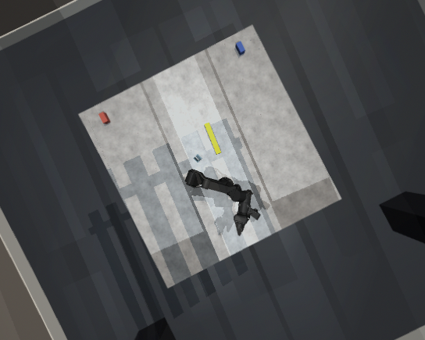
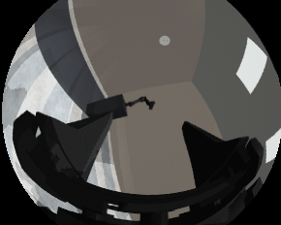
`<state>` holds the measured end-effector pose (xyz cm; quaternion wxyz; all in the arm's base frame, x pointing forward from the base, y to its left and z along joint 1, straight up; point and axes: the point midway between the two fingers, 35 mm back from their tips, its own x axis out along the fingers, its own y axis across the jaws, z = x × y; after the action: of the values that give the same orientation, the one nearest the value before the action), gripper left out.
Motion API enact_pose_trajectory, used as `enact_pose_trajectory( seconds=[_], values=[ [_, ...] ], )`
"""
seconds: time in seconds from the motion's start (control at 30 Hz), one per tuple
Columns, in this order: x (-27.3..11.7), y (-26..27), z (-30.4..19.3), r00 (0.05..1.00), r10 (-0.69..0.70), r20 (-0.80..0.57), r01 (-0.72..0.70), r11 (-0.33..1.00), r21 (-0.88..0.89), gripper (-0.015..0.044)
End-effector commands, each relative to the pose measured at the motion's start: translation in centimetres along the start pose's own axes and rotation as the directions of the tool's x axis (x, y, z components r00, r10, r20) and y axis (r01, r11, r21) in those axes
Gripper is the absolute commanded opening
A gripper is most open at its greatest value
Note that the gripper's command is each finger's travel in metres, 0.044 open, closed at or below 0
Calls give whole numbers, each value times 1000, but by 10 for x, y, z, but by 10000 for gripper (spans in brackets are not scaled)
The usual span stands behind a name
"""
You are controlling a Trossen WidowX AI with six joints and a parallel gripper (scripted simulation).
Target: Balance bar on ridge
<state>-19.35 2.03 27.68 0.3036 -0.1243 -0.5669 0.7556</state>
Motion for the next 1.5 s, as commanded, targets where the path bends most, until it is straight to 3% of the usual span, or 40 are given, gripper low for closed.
enact_pose_trajectory(
  seconds=[0.0, 0.1, 0.7, 1.0, 1.47],
  values=[
    [0, 0, 1, 1000, 1, 4, -1, 1000, 0, 374],
    [-3, 1, 15, 998, 12, 63, -11, 1000, -7, 315],
    [-54, 16, 111, 864, 126, 488, -122, 992, -40, 315],
    [-94, 23, 144, 729, 182, 660, -159, 983, -95, 315],
    [-174, 33, 186, 431, 295, 852, -275, 943, -187, 315]
  ],
)
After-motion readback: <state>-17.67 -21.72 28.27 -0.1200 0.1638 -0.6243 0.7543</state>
